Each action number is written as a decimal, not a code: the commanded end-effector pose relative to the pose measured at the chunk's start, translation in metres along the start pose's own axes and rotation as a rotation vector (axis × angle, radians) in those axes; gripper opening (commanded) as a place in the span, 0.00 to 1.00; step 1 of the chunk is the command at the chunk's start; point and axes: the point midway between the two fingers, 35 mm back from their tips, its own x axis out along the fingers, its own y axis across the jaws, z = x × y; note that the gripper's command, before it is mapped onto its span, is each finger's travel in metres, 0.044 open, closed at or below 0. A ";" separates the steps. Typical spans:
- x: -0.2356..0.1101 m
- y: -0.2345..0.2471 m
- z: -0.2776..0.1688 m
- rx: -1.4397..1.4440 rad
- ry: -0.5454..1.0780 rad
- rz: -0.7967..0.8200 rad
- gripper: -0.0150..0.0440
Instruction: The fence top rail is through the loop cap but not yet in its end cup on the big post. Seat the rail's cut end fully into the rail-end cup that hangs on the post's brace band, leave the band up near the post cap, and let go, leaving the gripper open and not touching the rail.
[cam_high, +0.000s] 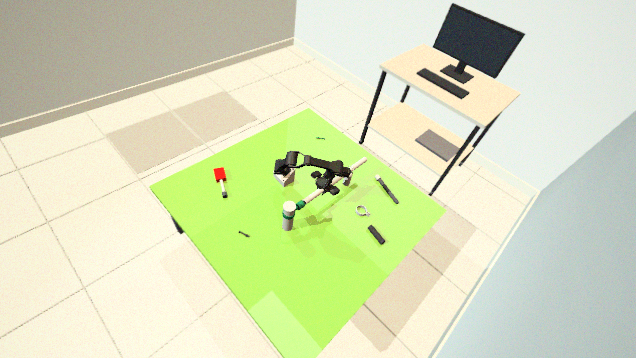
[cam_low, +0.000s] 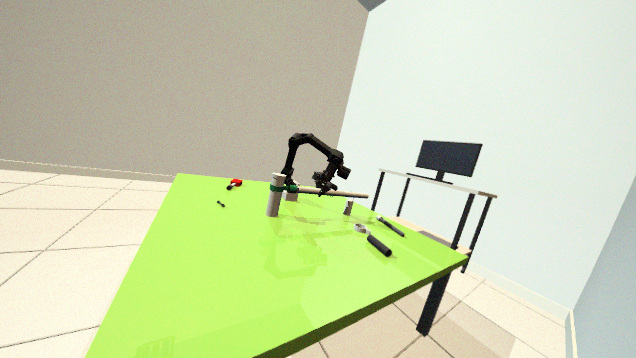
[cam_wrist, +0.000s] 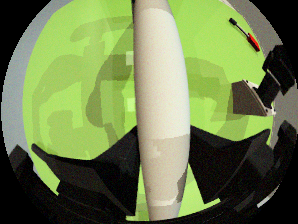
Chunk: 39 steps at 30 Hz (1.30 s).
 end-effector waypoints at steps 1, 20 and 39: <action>-0.004 0.002 0.001 0.008 0.006 0.008 0.25; 0.007 0.000 0.020 0.000 -0.001 0.000 0.25; 0.006 -0.001 0.016 0.000 0.001 -0.011 0.25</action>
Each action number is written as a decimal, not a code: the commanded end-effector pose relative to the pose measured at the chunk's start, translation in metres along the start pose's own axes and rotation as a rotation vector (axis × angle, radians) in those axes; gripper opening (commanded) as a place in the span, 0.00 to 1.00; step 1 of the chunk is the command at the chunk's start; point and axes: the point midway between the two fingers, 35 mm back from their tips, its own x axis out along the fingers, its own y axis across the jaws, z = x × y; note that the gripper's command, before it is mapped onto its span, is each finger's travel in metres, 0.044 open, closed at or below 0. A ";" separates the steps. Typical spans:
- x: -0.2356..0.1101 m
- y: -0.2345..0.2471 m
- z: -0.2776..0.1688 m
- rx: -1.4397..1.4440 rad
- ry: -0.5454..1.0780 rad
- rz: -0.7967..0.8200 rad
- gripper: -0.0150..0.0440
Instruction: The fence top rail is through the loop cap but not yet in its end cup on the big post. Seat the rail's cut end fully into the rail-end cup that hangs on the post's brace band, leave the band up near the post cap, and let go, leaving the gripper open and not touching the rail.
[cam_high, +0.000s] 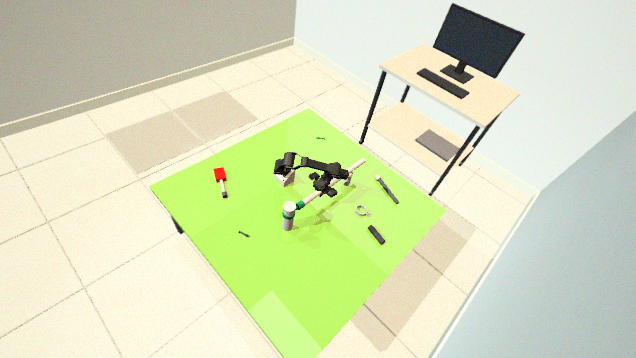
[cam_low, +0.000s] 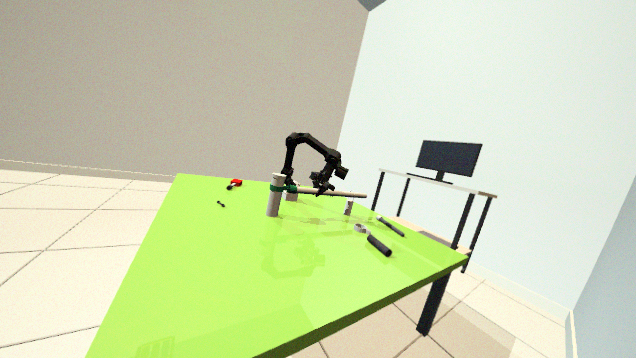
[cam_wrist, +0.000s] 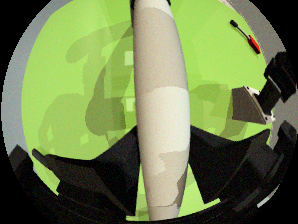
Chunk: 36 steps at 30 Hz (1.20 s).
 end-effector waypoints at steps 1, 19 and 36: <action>-0.002 0.000 0.000 0.002 -0.001 0.001 0.25; -0.004 0.000 0.000 0.003 -0.009 0.001 0.25; -0.006 -0.001 -0.001 0.004 -0.015 0.000 0.25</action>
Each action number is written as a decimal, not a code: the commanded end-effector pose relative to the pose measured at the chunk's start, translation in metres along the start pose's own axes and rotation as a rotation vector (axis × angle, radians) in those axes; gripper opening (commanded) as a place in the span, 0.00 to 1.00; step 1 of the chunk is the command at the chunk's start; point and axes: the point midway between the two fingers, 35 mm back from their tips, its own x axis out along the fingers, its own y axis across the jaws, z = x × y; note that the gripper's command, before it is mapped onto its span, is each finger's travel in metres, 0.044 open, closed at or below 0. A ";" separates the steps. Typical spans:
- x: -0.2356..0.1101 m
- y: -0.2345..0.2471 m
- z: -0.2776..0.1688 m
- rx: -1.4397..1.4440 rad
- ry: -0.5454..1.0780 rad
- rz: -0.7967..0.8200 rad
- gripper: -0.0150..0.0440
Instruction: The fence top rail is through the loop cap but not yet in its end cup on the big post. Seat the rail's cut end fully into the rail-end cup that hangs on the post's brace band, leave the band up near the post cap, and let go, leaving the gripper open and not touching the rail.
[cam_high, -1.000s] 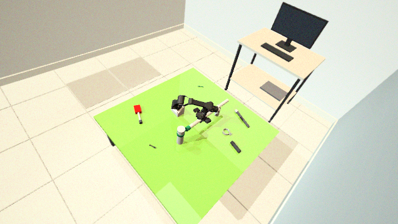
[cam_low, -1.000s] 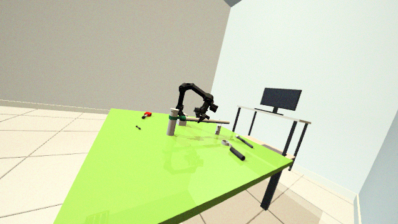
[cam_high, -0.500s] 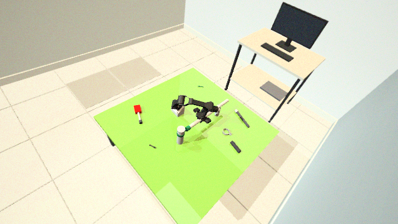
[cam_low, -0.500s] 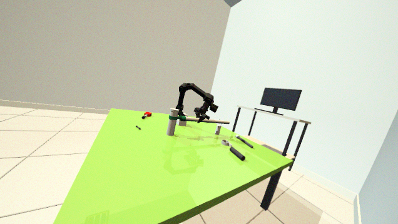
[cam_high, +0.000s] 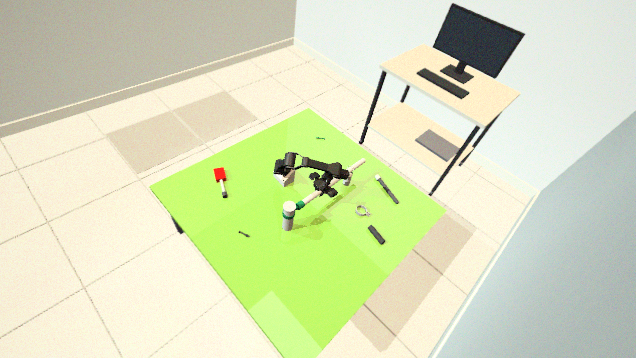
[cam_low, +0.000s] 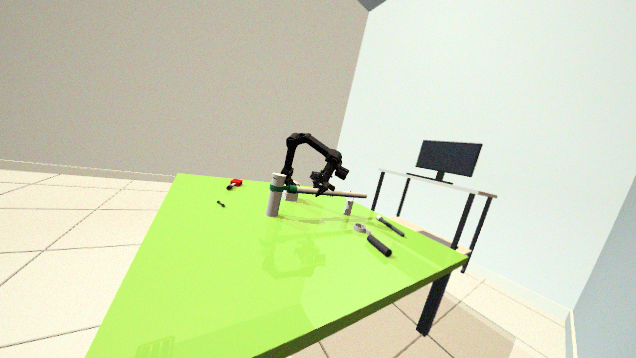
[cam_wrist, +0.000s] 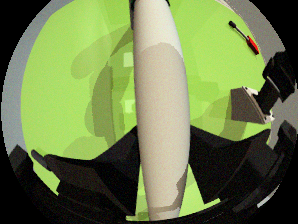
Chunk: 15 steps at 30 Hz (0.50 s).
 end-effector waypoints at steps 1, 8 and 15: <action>-0.006 -0.001 -0.001 0.004 -0.003 0.012 0.25; -0.006 -0.001 -0.001 0.004 -0.003 0.012 0.25; -0.007 -0.001 -0.002 0.004 -0.003 0.012 0.25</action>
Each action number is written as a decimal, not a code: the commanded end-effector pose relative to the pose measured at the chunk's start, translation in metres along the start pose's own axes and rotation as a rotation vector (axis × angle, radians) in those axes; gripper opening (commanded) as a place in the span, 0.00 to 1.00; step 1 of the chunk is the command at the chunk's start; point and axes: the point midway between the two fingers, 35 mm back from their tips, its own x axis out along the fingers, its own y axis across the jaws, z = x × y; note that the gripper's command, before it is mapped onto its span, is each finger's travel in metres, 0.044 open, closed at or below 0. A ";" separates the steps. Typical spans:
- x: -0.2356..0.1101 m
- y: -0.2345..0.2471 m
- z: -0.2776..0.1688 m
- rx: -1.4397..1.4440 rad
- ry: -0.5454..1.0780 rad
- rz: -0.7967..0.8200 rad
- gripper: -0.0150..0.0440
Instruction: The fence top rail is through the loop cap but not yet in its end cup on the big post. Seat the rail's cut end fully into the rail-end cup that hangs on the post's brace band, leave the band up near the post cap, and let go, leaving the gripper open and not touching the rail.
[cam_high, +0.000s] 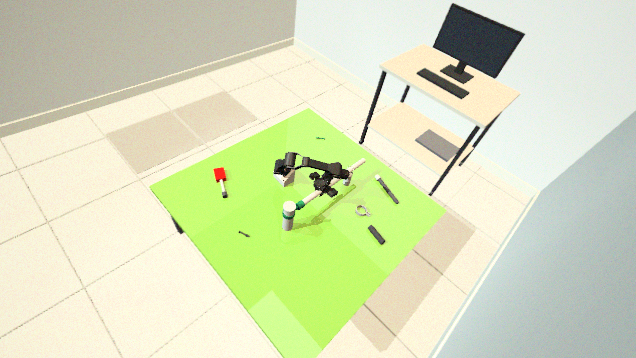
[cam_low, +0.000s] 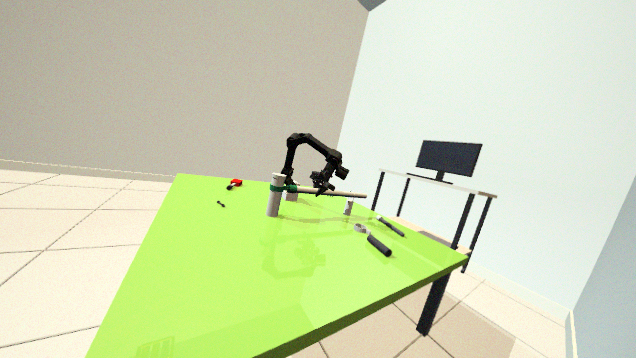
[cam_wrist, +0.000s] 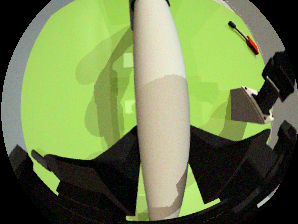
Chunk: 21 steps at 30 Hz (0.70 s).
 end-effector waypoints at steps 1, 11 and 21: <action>-0.006 -0.001 -0.002 0.004 0.001 0.013 0.25; 0.000 0.000 0.000 0.000 -0.002 0.000 0.25; 0.000 0.000 0.003 0.000 -0.002 0.000 0.25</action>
